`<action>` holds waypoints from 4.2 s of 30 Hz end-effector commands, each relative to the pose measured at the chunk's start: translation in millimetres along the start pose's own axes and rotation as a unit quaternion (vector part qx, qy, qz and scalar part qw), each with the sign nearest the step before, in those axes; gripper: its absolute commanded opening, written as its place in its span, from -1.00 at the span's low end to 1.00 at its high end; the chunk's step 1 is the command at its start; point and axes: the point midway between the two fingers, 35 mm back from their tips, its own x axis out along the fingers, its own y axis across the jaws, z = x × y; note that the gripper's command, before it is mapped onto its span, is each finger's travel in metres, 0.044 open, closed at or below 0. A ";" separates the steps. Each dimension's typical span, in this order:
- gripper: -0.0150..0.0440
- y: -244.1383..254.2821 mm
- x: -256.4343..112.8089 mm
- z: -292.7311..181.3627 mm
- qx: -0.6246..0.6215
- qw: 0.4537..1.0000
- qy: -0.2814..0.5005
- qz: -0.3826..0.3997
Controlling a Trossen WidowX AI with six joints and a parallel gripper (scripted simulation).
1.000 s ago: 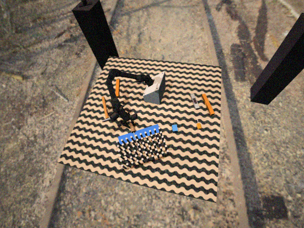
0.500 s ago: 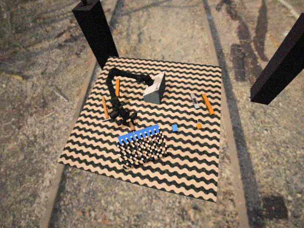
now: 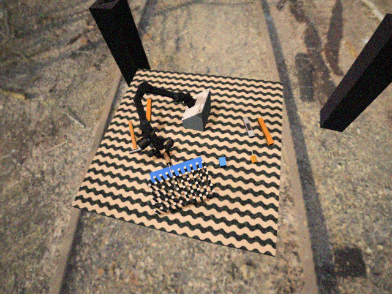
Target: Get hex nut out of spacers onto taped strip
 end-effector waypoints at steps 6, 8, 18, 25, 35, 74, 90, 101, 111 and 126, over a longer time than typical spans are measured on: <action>-0.49 -0.7 -5.1 6.9 -0.002 1.000 -0.001 0.000; -0.49 -0.7 -5.9 8.2 -0.002 1.000 -0.001 0.000; -0.49 -0.9 -10.3 15.2 -0.003 1.000 -0.001 0.000; -0.49 -0.9 -13.5 20.0 -0.003 1.000 -0.001 0.000; -0.49 -0.9 -17.9 26.9 -0.003 1.000 -0.002 0.000; -0.49 -0.7 -35.7 53.7 -0.003 1.000 -0.003 0.000; -0.49 -0.5 -43.0 64.7 -0.003 1.000 -0.004 0.000; -0.49 -0.5 -48.3 72.7 -0.003 1.000 -0.004 0.000; -0.49 -1.6 -52.3 68.4 -0.003 1.000 -0.004 0.000; -0.49 -3.0 -62.0 57.2 -0.001 1.000 -0.003 0.002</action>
